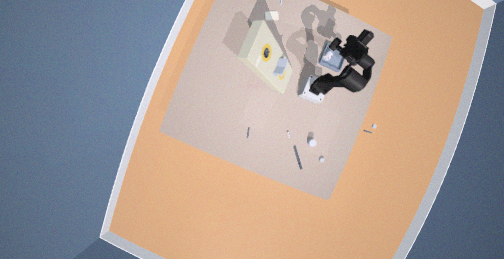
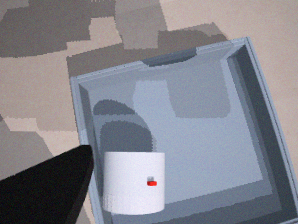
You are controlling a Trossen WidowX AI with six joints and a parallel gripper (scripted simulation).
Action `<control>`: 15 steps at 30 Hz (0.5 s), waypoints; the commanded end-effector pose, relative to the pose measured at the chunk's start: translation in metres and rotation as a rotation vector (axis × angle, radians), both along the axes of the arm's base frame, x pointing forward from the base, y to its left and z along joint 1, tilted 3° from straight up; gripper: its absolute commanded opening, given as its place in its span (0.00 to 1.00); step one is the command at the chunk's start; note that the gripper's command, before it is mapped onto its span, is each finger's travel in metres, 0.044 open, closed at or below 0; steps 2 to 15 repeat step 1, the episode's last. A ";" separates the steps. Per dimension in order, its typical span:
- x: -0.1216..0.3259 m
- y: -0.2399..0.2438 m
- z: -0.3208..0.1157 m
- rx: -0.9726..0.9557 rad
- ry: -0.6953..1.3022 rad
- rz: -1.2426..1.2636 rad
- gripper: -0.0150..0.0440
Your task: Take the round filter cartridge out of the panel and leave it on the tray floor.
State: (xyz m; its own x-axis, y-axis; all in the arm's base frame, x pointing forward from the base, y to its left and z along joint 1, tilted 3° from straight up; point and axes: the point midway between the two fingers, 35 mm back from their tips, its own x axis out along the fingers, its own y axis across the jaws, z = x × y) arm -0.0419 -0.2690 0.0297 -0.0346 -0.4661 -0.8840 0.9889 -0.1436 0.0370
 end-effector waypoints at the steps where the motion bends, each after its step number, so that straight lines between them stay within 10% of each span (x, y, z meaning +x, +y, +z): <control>1: 0.000 0.000 0.000 0.000 0.000 0.000 1.00; 15: 0.000 0.000 0.000 0.000 0.000 0.000 1.00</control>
